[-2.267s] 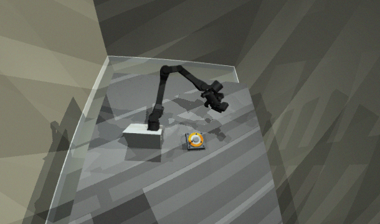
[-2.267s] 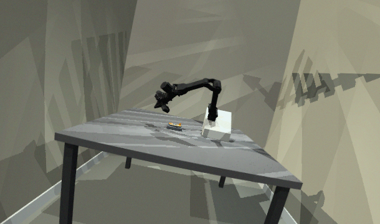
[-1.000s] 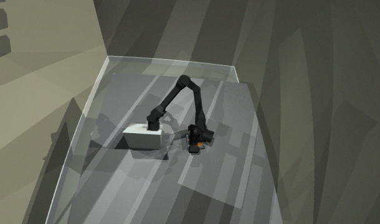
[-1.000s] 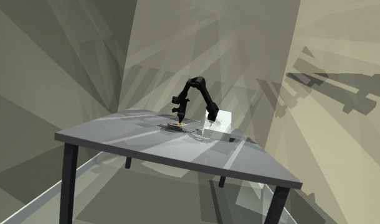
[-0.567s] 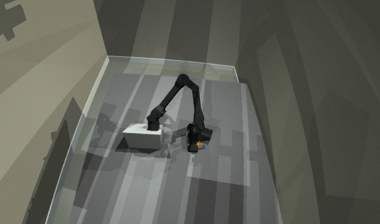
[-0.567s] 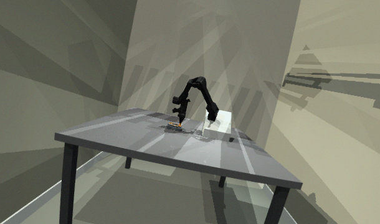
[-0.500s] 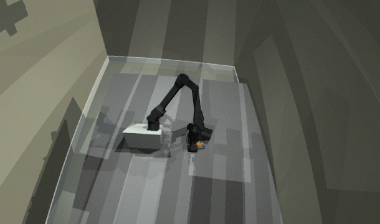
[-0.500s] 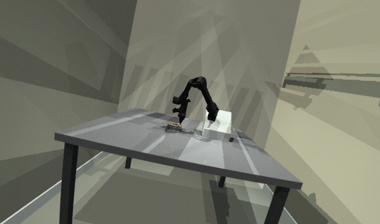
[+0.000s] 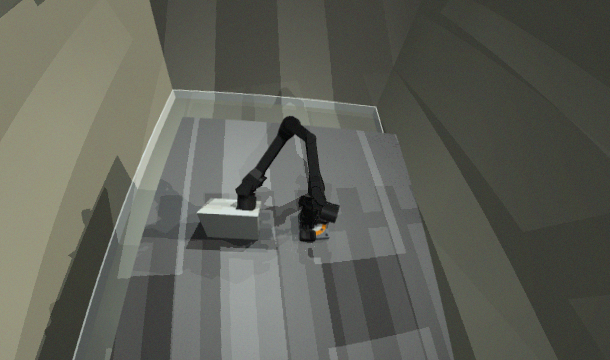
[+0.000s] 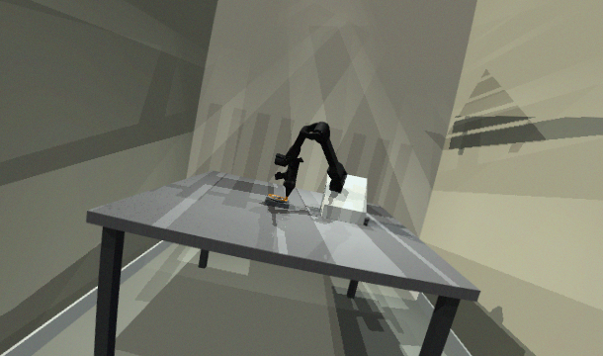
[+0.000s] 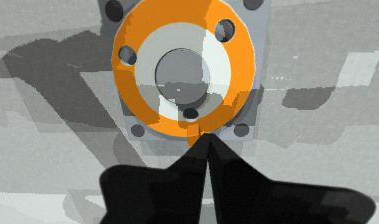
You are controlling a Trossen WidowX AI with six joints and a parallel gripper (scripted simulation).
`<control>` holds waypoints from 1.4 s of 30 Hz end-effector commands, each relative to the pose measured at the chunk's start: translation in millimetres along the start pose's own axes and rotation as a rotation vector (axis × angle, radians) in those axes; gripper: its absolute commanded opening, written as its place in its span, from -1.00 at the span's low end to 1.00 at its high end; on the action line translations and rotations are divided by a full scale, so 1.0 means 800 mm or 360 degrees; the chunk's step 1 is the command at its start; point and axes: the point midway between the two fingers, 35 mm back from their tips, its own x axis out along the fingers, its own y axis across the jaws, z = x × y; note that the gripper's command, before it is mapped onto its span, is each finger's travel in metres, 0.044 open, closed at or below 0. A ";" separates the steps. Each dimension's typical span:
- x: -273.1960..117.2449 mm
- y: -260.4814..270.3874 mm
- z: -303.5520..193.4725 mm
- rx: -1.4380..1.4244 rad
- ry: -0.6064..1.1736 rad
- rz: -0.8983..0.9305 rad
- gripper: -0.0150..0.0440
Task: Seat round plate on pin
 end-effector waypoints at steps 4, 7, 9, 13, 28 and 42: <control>0.003 0.010 -0.006 0.0009 0.0013 0.0021 -0.49; 0.003 0.012 -0.006 0.0009 0.0013 0.0022 -0.49; 0.003 0.013 -0.006 0.0009 0.0013 0.0022 -0.49; 0.003 0.016 -0.007 0.0009 0.0013 0.0022 -0.49; 0.002 0.030 -0.009 0.0010 0.0014 0.0023 -0.49; 0.001 0.047 -0.005 0.0010 0.0014 0.0024 -0.49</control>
